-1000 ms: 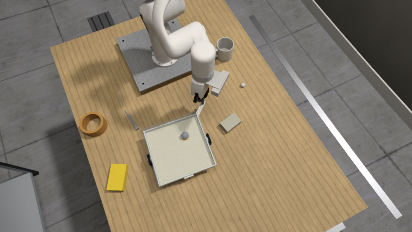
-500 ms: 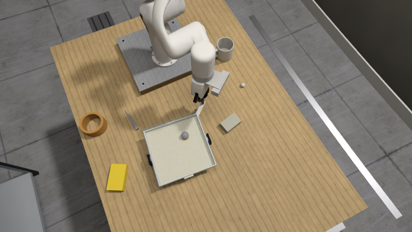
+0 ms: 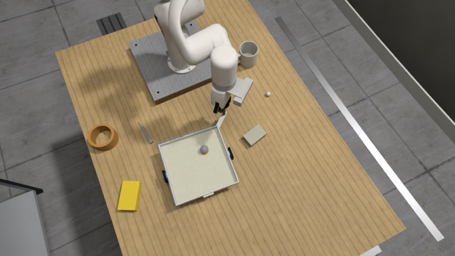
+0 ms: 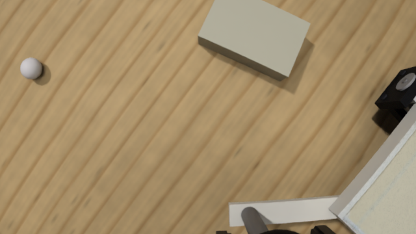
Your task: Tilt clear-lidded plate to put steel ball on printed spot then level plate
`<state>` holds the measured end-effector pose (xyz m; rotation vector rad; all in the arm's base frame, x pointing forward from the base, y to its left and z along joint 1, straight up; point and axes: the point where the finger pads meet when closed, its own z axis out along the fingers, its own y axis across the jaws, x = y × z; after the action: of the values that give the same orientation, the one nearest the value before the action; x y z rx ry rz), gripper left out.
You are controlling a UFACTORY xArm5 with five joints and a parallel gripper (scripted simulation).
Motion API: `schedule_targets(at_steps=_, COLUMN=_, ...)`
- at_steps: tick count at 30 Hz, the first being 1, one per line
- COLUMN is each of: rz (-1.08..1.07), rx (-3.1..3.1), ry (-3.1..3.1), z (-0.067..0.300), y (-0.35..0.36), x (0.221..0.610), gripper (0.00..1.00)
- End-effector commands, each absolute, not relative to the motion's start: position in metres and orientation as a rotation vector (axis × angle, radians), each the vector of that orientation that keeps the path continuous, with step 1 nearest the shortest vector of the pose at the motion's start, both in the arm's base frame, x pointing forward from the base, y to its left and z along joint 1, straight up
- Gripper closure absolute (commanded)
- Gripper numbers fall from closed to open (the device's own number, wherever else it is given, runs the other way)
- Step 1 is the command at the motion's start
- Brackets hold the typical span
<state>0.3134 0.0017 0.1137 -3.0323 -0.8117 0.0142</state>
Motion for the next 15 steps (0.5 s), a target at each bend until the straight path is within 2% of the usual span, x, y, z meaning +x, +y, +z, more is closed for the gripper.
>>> schedule_targets(at_steps=1, rz=0.008, rx=-3.034, ry=-0.811, z=0.1148, y=0.0015, x=0.3148, gripper=1.0)
schedule_targets(at_steps=5, rz=0.008, rx=-3.034, ry=-0.811, z=0.1148, y=0.0015, x=0.3148, gripper=1.0)
schedule_targets(at_steps=6, rz=0.008, rx=-3.034, ry=-0.811, z=0.1148, y=0.0015, x=0.3148, gripper=0.38)
schedule_targets(at_steps=15, rz=0.008, rx=-3.034, ry=-0.811, z=0.1148, y=0.0015, x=0.3148, gripper=0.38)
